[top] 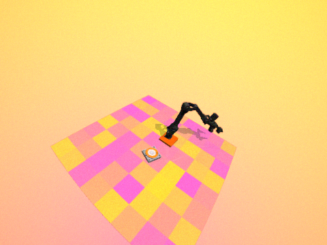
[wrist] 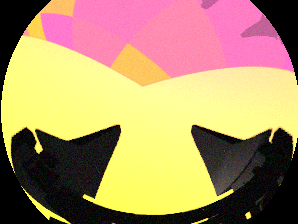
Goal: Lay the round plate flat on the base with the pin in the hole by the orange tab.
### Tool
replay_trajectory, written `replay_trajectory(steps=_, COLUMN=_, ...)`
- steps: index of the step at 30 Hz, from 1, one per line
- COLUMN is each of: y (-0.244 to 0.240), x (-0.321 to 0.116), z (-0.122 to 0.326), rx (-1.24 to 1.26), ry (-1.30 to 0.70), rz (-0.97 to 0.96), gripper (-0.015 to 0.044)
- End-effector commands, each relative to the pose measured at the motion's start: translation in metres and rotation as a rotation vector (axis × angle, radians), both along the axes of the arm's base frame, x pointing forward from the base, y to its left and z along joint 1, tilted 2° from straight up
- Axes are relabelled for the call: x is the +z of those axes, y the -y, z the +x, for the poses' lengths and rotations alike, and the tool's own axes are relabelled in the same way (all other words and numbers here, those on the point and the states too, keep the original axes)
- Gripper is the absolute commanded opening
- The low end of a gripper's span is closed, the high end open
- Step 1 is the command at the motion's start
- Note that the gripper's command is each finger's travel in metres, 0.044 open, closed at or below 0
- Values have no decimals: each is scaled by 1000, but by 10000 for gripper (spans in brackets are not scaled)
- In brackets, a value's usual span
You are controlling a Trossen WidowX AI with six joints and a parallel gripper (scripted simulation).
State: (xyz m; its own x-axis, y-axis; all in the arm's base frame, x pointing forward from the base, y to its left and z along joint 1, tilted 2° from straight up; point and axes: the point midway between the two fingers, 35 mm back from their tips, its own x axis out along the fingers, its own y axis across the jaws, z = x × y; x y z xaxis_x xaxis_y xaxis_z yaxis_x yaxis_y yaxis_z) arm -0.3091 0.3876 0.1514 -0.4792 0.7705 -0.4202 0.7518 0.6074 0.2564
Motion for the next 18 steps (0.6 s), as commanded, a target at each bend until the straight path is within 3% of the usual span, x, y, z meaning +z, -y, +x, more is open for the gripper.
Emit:
replay_trajectory(steps=1, y=-2, x=0, z=4, rx=-4, ry=6, rz=3, gripper=374)
replay_trajectory(steps=8, y=-48, x=-8, z=121, rx=-102, ry=313, rz=24, gripper=190)
replay_trajectory(steps=10, y=-51, x=-10, z=136, rx=-109, ry=352, rz=18, gripper=138)
replay_trajectory(steps=15, y=-56, x=-22, z=240, rx=-136, ry=613, rz=-59, gripper=6)
replay_trajectory(steps=18, y=-52, x=-26, z=274, rx=-135, ry=691, rz=-95, gripper=0)
